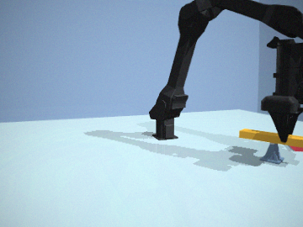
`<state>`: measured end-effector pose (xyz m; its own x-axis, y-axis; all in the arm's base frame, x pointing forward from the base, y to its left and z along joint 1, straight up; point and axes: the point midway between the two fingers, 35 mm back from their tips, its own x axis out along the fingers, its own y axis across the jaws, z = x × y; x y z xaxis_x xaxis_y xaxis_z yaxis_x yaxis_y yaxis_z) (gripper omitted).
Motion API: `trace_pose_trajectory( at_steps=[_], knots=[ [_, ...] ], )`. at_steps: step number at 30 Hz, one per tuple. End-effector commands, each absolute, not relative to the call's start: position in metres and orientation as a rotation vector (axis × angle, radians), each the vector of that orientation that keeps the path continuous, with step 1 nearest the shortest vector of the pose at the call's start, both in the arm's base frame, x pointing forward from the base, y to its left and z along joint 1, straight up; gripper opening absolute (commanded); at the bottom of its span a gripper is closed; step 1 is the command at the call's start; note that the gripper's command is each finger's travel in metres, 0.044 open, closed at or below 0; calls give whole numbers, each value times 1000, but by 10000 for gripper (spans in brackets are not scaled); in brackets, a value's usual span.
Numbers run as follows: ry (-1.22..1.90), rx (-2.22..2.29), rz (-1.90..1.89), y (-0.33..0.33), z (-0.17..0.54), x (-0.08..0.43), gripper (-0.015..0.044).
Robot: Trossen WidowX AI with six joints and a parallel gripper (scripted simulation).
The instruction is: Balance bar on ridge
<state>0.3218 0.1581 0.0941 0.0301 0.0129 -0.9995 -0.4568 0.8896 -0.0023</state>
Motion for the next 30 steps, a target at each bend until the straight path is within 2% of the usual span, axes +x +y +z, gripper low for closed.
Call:
trace_pose_trajectory(
  at_steps=[1, 30],
  knots=[
    [1506, -366, 375, 158, 94, 322, 170],
    [1506, -366, 375, 158, 94, 322, 185]
  ],
)
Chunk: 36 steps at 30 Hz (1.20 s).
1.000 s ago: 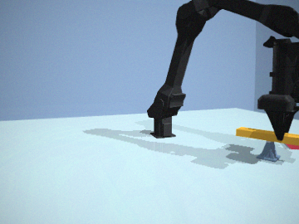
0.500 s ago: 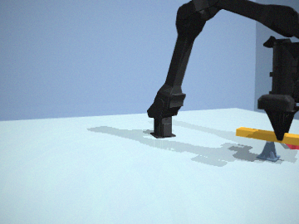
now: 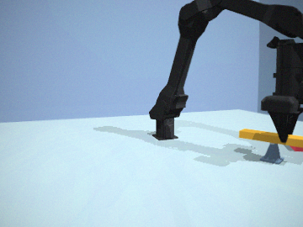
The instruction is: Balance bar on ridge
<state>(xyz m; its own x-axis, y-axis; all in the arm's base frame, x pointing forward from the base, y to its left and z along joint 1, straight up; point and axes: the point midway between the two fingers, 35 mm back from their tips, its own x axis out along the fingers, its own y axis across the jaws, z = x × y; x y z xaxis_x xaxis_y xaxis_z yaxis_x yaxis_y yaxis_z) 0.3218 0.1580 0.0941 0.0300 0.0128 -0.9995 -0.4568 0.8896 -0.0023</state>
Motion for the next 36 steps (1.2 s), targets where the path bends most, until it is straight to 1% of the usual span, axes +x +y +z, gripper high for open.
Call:
trace_pose_trajectory(
  at_steps=[1, 10, 11, 15, 24, 36],
  knots=[
    [1506, -366, 375, 158, 94, 322, 185],
    [1506, -366, 375, 158, 94, 322, 421],
    [1506, -366, 375, 158, 94, 322, 440],
    [1506, -366, 375, 159, 101, 323, 440],
    [1507, -366, 375, 157, 192, 319, 440],
    [1507, -366, 375, 157, 194, 319, 440]
  ],
)
